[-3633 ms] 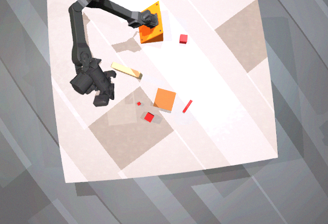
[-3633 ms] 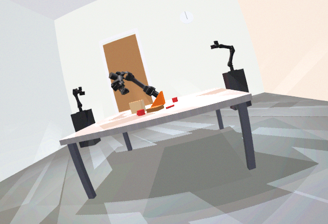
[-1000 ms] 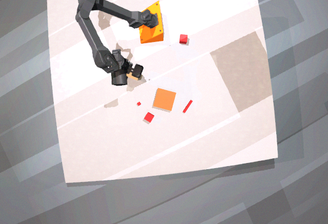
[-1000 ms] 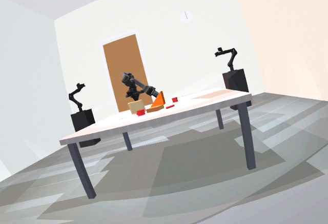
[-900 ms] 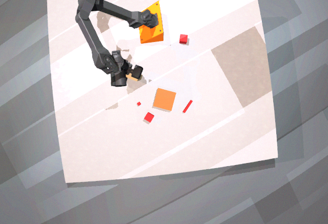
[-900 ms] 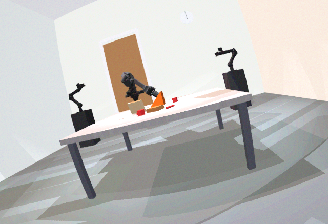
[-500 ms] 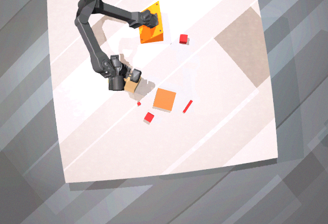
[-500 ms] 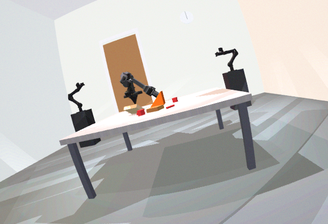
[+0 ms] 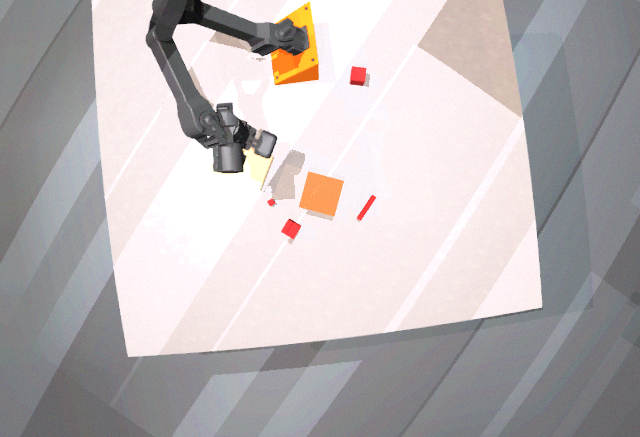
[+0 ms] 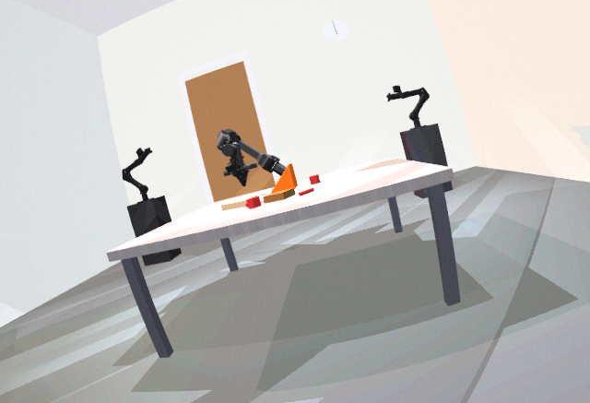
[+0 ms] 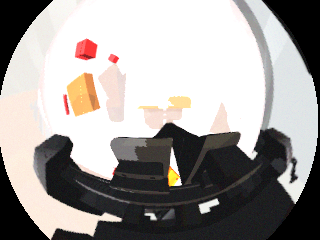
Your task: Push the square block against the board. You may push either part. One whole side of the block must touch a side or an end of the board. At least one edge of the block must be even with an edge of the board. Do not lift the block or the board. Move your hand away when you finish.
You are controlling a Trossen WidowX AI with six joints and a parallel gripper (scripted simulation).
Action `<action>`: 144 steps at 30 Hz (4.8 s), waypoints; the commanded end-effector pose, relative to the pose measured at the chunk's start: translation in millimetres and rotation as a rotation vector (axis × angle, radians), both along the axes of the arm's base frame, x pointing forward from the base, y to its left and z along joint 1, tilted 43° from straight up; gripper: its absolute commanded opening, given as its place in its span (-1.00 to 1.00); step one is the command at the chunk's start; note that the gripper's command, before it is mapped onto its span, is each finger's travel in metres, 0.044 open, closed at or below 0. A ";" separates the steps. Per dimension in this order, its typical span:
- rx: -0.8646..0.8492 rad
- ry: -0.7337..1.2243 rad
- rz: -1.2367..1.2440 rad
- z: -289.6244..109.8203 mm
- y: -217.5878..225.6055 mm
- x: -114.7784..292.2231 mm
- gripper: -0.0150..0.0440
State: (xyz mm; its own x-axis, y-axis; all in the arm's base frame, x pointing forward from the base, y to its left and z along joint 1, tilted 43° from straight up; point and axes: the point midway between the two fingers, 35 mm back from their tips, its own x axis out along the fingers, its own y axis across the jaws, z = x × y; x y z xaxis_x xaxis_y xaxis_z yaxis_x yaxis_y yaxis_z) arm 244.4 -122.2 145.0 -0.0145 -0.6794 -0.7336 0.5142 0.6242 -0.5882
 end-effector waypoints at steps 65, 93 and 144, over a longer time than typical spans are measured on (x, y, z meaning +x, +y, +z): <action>-0.003 -0.009 -0.010 11.7 41.8 31.9 -0.49; -0.005 -0.044 -0.038 -91.5 -18.7 146.9 -0.49; -0.007 -0.047 -0.038 -64.1 -47.3 193.7 -0.49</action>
